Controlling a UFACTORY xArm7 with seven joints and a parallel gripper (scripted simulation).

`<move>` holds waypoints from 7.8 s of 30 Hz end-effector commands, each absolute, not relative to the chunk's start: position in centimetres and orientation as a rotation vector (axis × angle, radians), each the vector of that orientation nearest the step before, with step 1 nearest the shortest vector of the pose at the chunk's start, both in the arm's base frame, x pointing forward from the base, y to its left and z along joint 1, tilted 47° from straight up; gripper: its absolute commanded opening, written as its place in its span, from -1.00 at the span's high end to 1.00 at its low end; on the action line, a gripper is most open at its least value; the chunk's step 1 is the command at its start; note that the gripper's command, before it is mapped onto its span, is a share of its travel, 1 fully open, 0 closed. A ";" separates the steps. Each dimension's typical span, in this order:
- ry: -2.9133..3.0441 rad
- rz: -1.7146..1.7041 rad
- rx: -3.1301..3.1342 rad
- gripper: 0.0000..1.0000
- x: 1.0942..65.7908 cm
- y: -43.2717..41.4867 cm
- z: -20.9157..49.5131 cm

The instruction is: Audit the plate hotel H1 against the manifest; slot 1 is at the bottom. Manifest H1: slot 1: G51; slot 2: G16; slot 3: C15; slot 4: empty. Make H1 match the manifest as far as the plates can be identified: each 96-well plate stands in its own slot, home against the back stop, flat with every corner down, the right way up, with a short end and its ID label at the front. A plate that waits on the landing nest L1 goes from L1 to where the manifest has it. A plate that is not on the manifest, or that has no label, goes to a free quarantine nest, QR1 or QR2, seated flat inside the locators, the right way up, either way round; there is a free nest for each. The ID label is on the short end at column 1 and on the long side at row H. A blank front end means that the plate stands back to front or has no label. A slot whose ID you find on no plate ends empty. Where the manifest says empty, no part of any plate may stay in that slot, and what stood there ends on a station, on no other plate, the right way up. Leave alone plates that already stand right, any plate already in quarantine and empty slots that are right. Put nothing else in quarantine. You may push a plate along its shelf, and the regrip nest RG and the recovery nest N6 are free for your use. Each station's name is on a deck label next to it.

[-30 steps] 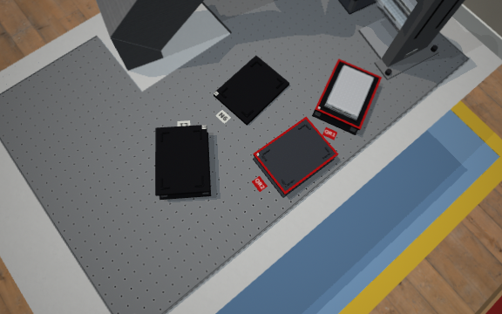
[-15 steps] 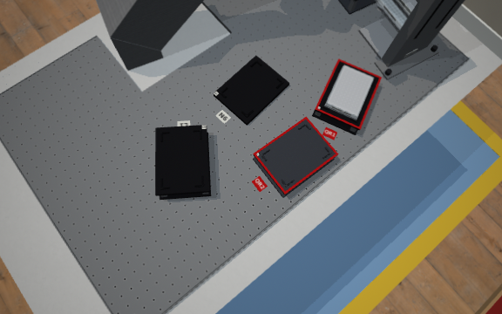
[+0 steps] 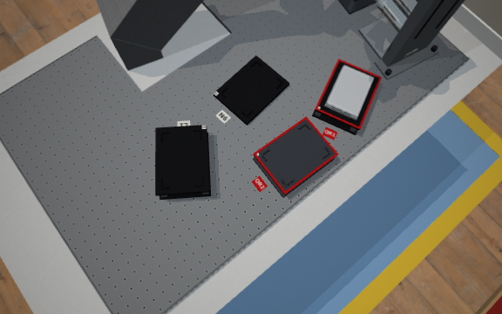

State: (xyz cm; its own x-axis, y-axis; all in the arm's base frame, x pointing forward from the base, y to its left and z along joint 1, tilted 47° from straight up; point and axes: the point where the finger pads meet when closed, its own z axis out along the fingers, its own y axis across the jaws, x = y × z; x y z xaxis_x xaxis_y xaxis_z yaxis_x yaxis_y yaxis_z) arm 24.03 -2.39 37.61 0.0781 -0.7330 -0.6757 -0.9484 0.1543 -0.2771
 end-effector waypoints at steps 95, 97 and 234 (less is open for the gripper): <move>1.701 0.370 -1.625 1.00 22.0 -15.5 17.8; 1.701 0.370 -1.625 1.00 22.1 -15.3 17.6; 1.701 0.371 -1.625 1.00 28.3 -1.9 3.8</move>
